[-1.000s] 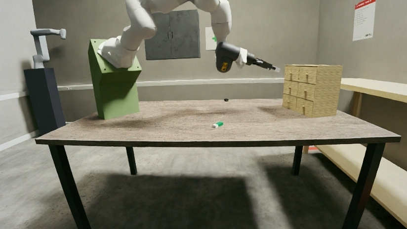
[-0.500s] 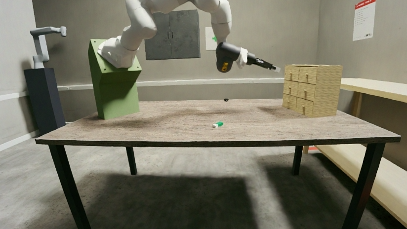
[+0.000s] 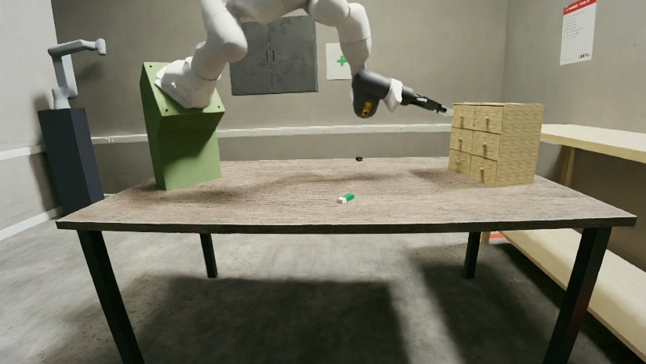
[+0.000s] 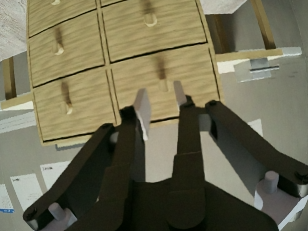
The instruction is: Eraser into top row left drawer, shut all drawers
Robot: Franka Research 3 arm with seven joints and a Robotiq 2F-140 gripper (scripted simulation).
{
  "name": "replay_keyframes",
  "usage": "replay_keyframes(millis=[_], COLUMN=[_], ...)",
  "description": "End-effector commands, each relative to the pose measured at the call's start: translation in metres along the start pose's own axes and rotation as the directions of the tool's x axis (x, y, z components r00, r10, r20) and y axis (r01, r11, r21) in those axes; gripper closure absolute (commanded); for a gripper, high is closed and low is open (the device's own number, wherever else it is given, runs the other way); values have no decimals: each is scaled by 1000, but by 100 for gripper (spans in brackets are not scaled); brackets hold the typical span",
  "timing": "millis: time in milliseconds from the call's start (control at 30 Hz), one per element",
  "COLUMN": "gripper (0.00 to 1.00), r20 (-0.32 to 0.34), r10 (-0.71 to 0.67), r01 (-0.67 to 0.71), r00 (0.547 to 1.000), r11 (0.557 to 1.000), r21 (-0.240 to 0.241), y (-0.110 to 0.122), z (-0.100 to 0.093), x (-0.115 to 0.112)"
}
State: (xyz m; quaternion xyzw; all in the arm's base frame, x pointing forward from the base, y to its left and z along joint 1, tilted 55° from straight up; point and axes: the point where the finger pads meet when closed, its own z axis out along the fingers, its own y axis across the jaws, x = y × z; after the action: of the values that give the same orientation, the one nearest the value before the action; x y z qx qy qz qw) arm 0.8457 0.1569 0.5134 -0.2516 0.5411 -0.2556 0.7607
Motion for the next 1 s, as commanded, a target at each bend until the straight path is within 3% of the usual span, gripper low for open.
replay_keyframes(millis=[0, 300, 967], gripper=[72, 72, 72], r20=[-20, -20, -20], r10=[13, 13, 13], r01=[-13, -13, -13], r00=[1000, 1000, 1000], r11=[1000, 1000, 1000], r21=[-4, -4, -4], y=[2, 2, 2], z=[9, 26, 28], x=[7, 6, 6])
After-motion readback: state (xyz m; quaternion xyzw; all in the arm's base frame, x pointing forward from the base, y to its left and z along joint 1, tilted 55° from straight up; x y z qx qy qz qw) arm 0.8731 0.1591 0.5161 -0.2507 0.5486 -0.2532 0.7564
